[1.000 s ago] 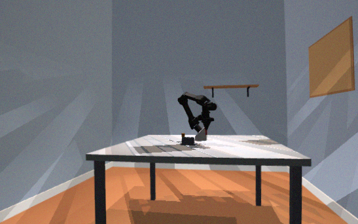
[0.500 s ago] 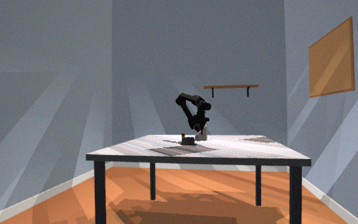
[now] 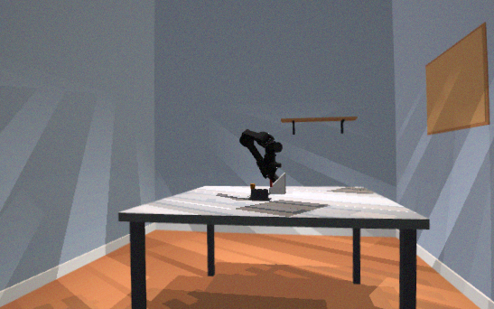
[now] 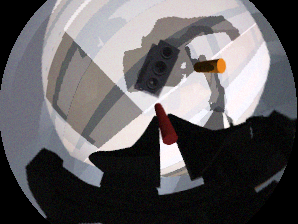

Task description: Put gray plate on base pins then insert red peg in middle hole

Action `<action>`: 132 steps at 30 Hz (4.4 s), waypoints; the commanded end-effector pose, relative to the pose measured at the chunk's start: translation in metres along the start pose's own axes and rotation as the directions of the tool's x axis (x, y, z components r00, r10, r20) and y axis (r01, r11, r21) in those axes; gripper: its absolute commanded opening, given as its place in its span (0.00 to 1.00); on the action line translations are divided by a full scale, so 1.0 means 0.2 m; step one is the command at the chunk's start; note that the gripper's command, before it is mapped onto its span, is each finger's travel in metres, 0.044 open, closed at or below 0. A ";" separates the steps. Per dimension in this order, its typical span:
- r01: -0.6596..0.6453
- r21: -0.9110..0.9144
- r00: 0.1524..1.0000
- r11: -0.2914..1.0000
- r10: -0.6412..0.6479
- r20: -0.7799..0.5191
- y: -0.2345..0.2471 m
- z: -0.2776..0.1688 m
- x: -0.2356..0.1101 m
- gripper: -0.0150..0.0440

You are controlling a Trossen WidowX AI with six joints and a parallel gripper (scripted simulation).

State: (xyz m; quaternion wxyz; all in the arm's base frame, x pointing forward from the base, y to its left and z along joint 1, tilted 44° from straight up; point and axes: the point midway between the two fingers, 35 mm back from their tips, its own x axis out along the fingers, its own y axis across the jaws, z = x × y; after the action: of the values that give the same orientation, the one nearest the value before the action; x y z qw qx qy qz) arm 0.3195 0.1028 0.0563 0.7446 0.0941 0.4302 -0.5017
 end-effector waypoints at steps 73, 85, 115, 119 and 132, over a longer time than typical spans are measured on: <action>-0.005 0.017 1.000 1.000 0.005 0.026 -0.07 0.33 -0.01 0.25; -0.005 0.017 1.000 1.000 0.005 0.026 -0.07 0.33 -0.01 0.25; -0.001 0.019 1.000 1.000 0.000 0.022 -0.07 0.33 0.06 0.25; 0.001 0.020 1.000 1.000 -0.001 0.020 -0.07 0.33 0.06 0.25; 0.001 0.020 1.000 1.000 -0.001 0.020 -0.07 0.33 0.07 0.25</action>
State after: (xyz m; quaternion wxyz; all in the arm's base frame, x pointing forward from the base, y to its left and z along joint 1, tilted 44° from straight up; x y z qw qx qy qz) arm 0.3465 0.0496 0.0911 0.7475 0.0957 0.4181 -0.5072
